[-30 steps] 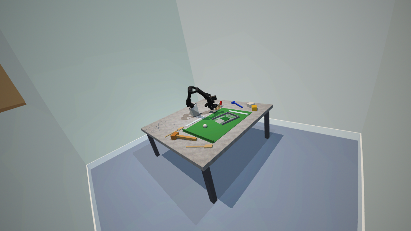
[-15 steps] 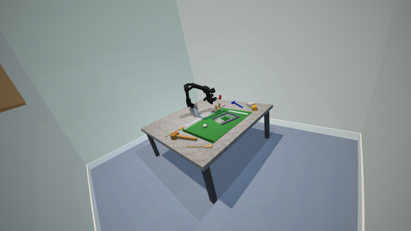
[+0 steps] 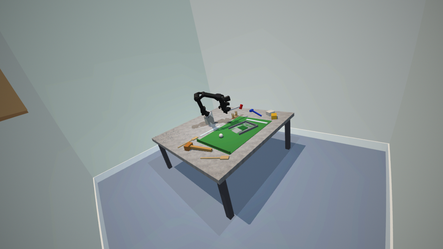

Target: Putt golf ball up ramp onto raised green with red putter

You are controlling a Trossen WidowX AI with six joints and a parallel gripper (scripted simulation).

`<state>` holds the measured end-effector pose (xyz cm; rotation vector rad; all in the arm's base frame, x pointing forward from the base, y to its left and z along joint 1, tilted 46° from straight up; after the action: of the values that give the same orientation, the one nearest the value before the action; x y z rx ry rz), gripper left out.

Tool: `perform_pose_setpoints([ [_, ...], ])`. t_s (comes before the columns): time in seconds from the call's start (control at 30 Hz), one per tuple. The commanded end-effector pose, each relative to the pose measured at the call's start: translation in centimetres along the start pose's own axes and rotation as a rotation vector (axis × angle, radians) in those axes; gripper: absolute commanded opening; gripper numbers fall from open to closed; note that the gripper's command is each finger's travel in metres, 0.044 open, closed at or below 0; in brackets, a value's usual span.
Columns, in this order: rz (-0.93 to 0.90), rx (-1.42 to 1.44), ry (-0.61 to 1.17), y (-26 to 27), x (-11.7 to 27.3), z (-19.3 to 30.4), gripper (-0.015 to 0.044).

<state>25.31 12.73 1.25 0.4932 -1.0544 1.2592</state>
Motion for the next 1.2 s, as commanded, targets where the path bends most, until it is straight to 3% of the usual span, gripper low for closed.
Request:
perform_pose_setpoints([
  [0.0, 0.016, -0.138, -0.003, -1.6, 1.0, 1.8, 0.0000],
  [0.47, 0.074, -0.616, 0.016, -5.7, 3.7, 9.4, 0.0000],
  [1.17, 0.200, -1.336, 0.065, -6.8, 7.0, 22.1, 0.0000],
])
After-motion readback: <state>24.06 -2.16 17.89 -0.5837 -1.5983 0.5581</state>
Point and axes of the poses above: the point midway between the two fingers, 35 mm back from their tips, its own x axis back along the fingers, its own y axis across the jaws, z = x × y, the point moved 6 cm from there along x, back along the fingers, and after that the axes turned 10 degrees about -x, right-handed, at the moved point
